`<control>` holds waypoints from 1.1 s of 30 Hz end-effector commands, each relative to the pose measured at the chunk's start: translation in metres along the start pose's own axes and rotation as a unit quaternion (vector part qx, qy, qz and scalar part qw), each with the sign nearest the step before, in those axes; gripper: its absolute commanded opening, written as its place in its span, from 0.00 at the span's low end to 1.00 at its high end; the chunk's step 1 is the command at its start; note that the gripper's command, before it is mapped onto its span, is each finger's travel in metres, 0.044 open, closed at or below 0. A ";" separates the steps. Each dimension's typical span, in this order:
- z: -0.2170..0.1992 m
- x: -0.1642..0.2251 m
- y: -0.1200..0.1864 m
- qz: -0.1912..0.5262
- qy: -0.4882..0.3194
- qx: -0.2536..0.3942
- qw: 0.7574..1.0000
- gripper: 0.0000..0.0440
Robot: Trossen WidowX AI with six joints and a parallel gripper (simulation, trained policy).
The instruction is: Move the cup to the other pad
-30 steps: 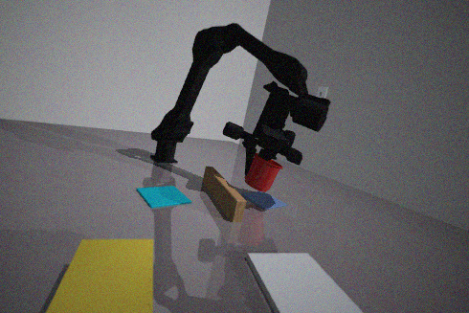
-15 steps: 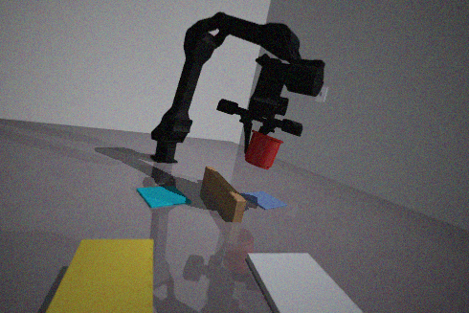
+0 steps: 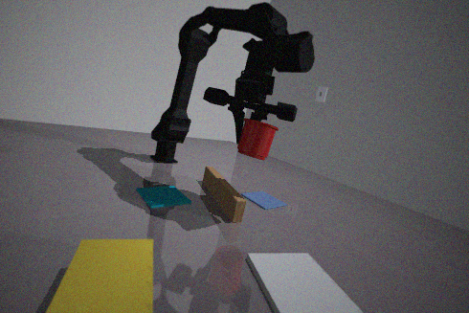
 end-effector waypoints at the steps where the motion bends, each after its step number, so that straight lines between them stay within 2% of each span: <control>1: -0.006 -0.009 0.003 -0.009 -0.011 -0.008 1.000 0.00; 16: -0.036 -0.044 0.001 -0.030 -0.063 -0.023 0.997 0.00; 33: -0.069 -0.069 -0.017 -0.044 -0.112 -0.024 0.992 0.00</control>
Point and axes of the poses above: the point midway between the two fingers, 35 mm back from their tips, its own y axis back along the fingers, its own z axis across the jaws, x = y × z, the point moved 10 cm from there along y, back along the fingers, and after that the axes turned 7 degrees about -y, right-handed, at the moved point
